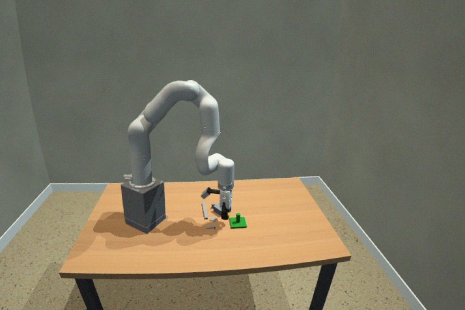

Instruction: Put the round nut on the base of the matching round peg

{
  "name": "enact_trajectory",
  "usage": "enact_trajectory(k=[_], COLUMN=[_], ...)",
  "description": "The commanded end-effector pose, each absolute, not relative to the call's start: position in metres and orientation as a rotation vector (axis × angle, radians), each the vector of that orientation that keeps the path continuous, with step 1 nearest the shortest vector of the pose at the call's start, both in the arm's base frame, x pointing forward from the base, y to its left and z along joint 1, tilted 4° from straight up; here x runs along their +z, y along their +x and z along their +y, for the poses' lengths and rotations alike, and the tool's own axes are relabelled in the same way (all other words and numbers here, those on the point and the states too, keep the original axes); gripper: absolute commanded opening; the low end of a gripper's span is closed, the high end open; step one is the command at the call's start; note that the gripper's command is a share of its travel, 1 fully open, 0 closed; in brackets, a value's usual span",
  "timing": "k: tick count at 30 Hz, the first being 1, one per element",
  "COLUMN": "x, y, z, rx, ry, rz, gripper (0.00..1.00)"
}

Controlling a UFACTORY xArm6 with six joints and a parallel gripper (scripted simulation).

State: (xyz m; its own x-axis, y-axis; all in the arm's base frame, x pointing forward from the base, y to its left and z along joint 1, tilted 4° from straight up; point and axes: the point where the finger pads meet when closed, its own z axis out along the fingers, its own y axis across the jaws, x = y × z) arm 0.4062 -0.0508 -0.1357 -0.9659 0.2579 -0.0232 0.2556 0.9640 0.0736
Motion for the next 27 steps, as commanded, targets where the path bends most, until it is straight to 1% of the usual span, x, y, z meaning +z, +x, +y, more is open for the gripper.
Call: enact_trajectory(k=[1, 13, 17, 21, 23, 26, 27], x=[-0.130, -0.128, -0.108, -0.107, -0.107, -0.106, -0.106], y=[0.407, 0.406, 0.402, 0.402, 0.410, 0.438, 0.438], z=[-0.051, -0.051, -0.052, -0.052, -0.052, -0.050, -0.050], rx=[0.105, 0.106, 0.105, 0.105, 0.110, 0.119, 0.119], ry=[0.403, 0.403, 0.403, 0.403, 0.403, 0.401, 0.401], rz=[3.080, 3.080, 3.080, 3.080, 3.080, 3.079, 3.079], gripper=[0.00, 0.00, 0.00, 0.00, 0.00, 0.00, 0.00])
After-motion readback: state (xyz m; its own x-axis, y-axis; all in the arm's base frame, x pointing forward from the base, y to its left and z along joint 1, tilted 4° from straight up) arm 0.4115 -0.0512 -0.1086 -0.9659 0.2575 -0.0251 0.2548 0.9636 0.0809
